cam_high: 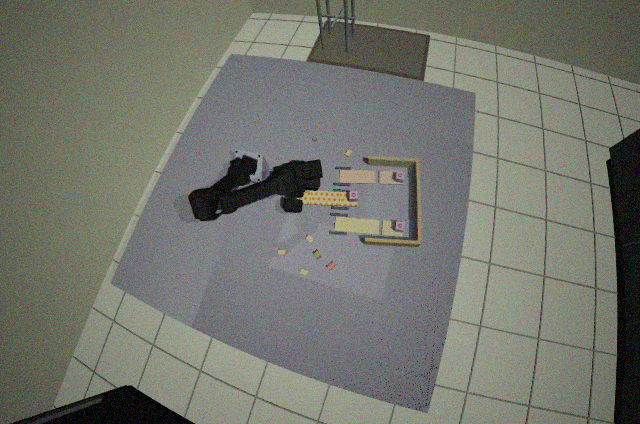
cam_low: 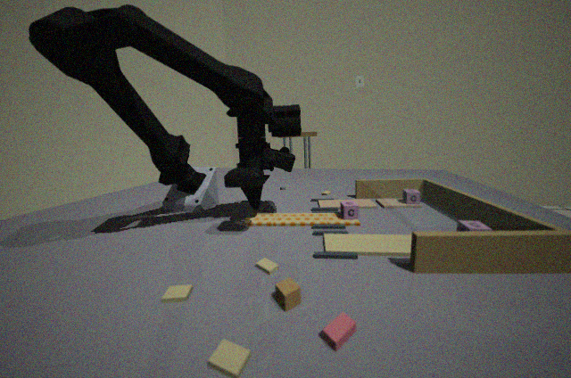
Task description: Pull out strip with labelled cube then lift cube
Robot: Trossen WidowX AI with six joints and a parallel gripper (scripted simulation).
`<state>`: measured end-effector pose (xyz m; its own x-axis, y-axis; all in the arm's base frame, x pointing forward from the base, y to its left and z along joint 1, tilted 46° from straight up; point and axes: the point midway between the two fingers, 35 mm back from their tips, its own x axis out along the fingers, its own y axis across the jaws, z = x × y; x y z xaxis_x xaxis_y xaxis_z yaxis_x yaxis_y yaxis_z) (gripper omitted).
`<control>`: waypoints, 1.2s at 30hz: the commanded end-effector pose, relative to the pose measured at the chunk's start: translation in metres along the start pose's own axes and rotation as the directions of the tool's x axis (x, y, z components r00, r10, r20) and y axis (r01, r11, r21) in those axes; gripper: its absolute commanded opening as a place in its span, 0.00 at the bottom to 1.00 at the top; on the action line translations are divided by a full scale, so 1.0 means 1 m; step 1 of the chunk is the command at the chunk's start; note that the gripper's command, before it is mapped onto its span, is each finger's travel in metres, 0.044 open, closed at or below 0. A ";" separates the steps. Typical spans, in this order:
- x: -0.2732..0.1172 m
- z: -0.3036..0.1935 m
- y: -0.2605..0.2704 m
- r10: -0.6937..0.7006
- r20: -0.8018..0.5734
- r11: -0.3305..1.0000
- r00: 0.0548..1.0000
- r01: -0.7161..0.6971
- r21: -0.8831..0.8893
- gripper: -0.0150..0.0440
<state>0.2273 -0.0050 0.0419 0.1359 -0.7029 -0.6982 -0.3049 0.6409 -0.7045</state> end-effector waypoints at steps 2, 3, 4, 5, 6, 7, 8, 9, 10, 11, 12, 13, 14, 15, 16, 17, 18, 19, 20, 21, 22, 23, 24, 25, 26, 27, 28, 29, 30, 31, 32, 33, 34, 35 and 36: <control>-0.019 0.003 0.000 0.004 0.004 1.000 1.000 -0.004 0.009 0.25; -0.019 0.003 0.000 0.004 0.004 1.000 1.000 -0.004 0.009 0.25; -0.019 0.005 0.000 0.004 0.004 1.000 1.000 -0.004 0.004 0.30; -0.019 0.010 0.000 0.004 0.004 1.000 1.000 -0.004 -0.011 0.34; -0.019 0.017 -0.001 0.004 0.005 1.000 1.000 -0.004 -0.030 0.39; -0.019 0.023 -0.001 0.004 0.005 0.999 1.000 -0.004 -0.046 0.43; -0.019 0.028 -0.002 0.004 0.005 0.999 1.000 -0.004 -0.050 0.48; -0.019 0.029 -0.002 0.004 0.005 0.999 1.000 -0.004 -0.052 0.52; -0.020 0.032 -0.002 0.004 0.005 0.999 1.000 -0.004 -0.051 0.57; -0.020 0.037 -0.002 0.004 0.005 0.999 1.000 -0.004 -0.051 0.61; -0.021 0.041 -0.002 0.004 0.005 0.999 1.000 -0.004 -0.051 0.65; -0.021 0.045 -0.002 0.004 0.006 0.999 1.000 -0.004 -0.051 0.70; -0.021 0.048 -0.002 0.004 0.006 0.999 1.000 -0.004 -0.051 0.74; -0.022 0.052 -0.002 0.004 0.006 0.999 1.000 -0.004 -0.051 0.79; -0.022 0.056 -0.002 0.004 0.006 0.999 1.000 -0.004 -0.050 0.83; -0.023 0.060 -0.002 0.004 0.006 0.999 1.000 -0.004 -0.050 0.88; -0.023 0.063 -0.002 0.004 0.006 0.999 1.000 -0.004 -0.050 0.92; -0.024 0.067 -0.002 0.004 0.007 0.999 1.000 -0.004 -0.050 0.97; -0.024 0.071 -0.002 0.004 0.007 0.999 1.000 -0.004 -0.050 1.00; -0.024 0.075 -0.002 0.004 0.007 0.999 1.000 -0.004 -0.050 1.00; -0.025 0.079 -0.002 0.004 0.007 0.999 1.000 -0.004 -0.050 1.00; -0.025 0.082 -0.002 0.004 0.007 0.999 1.000 -0.004 -0.049 1.00; -0.026 0.086 -0.002 0.004 0.007 0.999 1.000 -0.004 -0.049 1.00; -0.026 0.090 -0.002 0.004 0.008 0.999 1.000 -0.004 -0.049 1.00; -0.027 0.094 -0.002 0.004 0.008 0.999 1.000 -0.004 -0.049 1.00; -0.027 0.097 -0.002 0.004 0.008 0.999 1.000 -0.004 -0.049 1.00; -0.028 0.101 -0.002 0.004 0.008 0.999 1.000 -0.004 -0.049 1.00; -0.028 0.105 -0.002 0.004 0.008 0.999 1.000 -0.004 -0.048 1.00; -0.029 0.109 -0.002 0.004 0.008 0.999 1.000 -0.004 -0.048 1.00; -0.029 0.112 -0.002 0.004 0.008 0.999 1.000 -0.004 -0.048 1.00; -0.030 0.116 -0.002 0.004 0.009 0.999 1.000 -0.004 -0.048 1.00; -0.030 0.120 -0.002 0.004 0.009 0.999 1.000 -0.004 -0.048 1.00; -0.031 0.124 -0.001 0.004 0.009 0.999 1.000 -0.004 -0.048 1.00; -0.031 0.127 -0.001 0.004 0.009 0.999 1.000 -0.004 -0.048 1.00; -0.032 0.131 -0.001 0.004 0.009 0.999 1.000 -0.004 -0.047 1.00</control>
<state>0.3367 0.0528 0.0477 0.1405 -0.6951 -0.7051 -0.3441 0.6335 -0.6930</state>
